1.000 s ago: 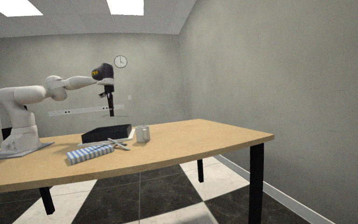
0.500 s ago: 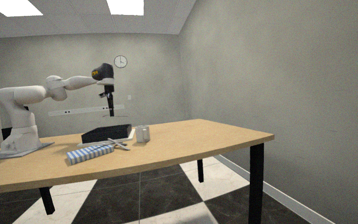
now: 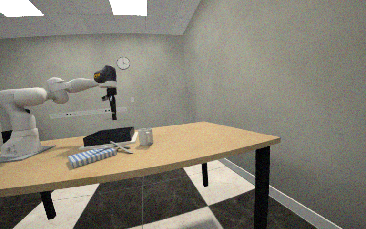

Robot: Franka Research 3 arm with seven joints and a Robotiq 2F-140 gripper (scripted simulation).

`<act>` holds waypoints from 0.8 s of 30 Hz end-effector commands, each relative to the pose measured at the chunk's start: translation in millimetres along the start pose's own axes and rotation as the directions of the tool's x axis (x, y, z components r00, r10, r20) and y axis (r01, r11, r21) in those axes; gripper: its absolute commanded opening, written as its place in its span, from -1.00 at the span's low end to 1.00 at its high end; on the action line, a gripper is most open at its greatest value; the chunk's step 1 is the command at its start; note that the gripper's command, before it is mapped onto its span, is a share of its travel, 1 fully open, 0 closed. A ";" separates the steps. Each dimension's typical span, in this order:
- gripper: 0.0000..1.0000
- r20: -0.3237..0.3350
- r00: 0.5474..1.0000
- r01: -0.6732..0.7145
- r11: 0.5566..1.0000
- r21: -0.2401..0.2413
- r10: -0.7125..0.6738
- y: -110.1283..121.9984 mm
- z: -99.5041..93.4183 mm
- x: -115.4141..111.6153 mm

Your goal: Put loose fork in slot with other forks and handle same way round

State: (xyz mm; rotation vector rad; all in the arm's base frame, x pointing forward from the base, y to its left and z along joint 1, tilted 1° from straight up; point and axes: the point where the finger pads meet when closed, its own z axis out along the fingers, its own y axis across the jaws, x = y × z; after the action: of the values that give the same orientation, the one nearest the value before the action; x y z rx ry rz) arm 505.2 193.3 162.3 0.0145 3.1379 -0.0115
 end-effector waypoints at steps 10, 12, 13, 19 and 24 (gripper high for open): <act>-0.76 0.005 1.000 -0.005 1.000 0.001 0.005 0.3 25.3 -1.3; -0.76 0.005 1.000 -0.005 1.000 0.001 0.005 0.3 27.9 -1.3; -0.76 0.005 1.000 -0.005 1.000 0.001 0.005 0.3 27.9 -1.3; -0.76 0.005 1.000 -0.005 1.000 0.001 0.005 0.4 44.1 -1.4; -0.76 0.005 1.000 -0.005 1.000 0.001 0.005 0.5 57.2 -1.4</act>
State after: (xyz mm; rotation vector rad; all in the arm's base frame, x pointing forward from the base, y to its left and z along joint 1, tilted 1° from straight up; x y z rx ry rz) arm 503.2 193.2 111.2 0.0306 3.1450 -0.0132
